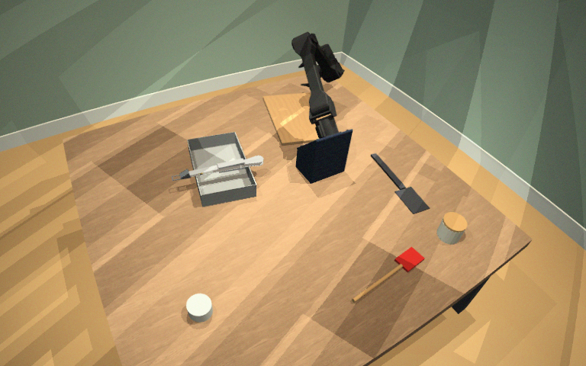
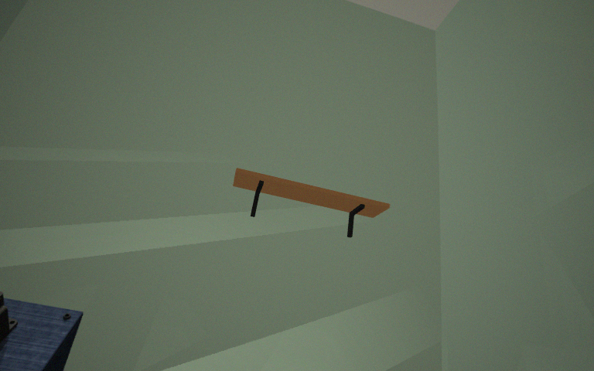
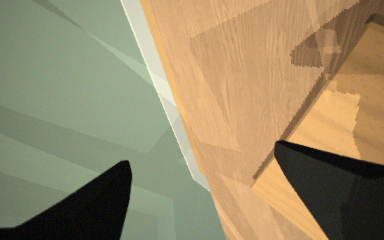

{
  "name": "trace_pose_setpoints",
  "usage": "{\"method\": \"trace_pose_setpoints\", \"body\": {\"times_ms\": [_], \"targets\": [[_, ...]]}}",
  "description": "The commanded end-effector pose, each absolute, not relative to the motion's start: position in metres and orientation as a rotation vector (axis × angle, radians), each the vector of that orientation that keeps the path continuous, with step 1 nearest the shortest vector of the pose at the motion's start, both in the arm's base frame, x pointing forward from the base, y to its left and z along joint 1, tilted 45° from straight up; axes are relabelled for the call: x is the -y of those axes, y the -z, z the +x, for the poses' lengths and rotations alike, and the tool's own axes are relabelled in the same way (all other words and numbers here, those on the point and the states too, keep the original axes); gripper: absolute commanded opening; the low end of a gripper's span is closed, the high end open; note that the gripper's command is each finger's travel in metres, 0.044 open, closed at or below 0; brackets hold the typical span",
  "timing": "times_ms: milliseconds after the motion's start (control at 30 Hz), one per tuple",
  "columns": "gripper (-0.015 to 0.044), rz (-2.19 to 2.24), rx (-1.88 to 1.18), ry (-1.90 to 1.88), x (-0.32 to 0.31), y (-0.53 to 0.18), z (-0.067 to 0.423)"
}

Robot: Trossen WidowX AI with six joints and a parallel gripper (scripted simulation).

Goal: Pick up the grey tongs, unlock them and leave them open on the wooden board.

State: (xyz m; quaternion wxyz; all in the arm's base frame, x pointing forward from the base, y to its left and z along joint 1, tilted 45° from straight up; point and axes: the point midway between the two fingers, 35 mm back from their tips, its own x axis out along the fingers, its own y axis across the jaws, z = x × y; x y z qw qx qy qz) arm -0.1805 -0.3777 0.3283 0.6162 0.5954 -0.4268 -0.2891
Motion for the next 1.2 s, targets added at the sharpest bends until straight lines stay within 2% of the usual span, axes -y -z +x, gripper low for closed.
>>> {"method": "trace_pose_setpoints", "body": {"times_ms": [0,133,167,600,933,1167], "targets": [[0.0374,1.369,0.983,0.667,0.378,-0.328,-0.181],[0.0269,1.343,0.986,0.669,0.382,-0.333,-0.177],[0.026,1.331,0.987,0.67,0.384,-0.335,-0.175],[0.026,1.206,1.027,0.697,0.404,-0.361,-0.148],[0.026,1.125,0.956,0.593,0.419,-0.409,-0.051],[0.026,1.048,0.858,0.575,0.435,-0.417,0.019]]}}
